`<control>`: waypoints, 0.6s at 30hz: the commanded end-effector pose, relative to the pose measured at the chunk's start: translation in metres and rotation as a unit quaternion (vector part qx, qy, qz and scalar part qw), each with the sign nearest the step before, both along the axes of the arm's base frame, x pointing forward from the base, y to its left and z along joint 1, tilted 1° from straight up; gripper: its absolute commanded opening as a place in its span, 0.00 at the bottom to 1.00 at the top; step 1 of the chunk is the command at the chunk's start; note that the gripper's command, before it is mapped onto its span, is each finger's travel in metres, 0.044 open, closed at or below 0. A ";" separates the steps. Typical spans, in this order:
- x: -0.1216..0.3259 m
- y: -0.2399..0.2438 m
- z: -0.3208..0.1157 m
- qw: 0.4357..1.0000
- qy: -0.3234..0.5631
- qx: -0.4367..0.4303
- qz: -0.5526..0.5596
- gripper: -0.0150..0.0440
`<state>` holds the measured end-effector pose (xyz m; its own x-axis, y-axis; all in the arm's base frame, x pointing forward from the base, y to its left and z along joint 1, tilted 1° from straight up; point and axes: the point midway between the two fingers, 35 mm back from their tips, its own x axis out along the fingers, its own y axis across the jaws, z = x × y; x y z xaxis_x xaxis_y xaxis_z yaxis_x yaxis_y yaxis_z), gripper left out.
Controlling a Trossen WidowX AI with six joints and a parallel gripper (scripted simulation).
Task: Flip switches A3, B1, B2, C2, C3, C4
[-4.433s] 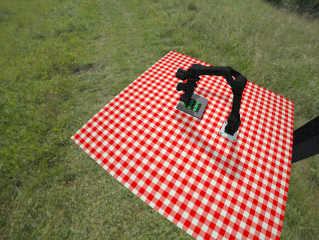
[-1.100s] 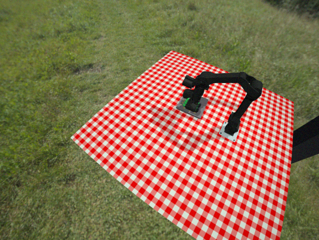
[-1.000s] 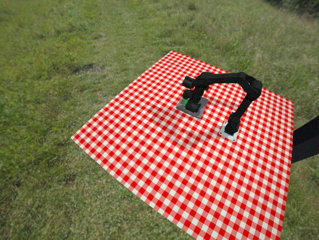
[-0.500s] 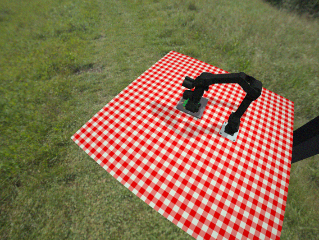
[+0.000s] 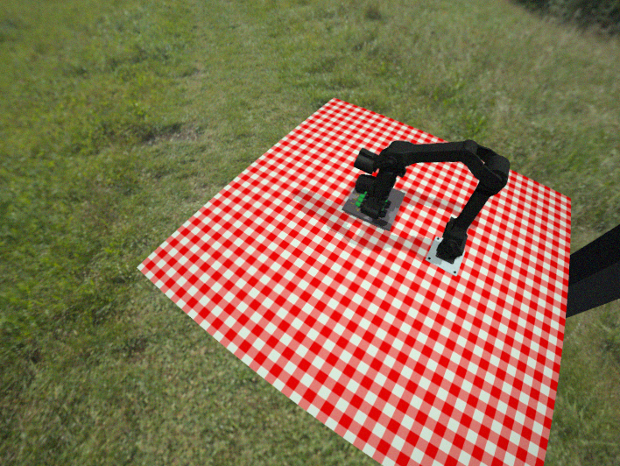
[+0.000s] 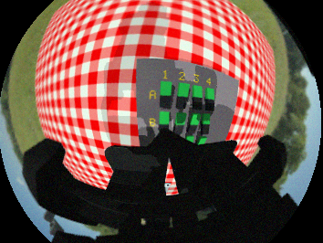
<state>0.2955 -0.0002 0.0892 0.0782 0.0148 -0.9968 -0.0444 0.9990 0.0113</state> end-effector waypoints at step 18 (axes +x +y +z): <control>0.000 0.001 -0.003 1.000 -0.001 0.002 -0.002 0.25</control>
<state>0.2954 -0.0002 0.0869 0.0773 0.0147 -0.9969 -0.0443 0.9990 0.0113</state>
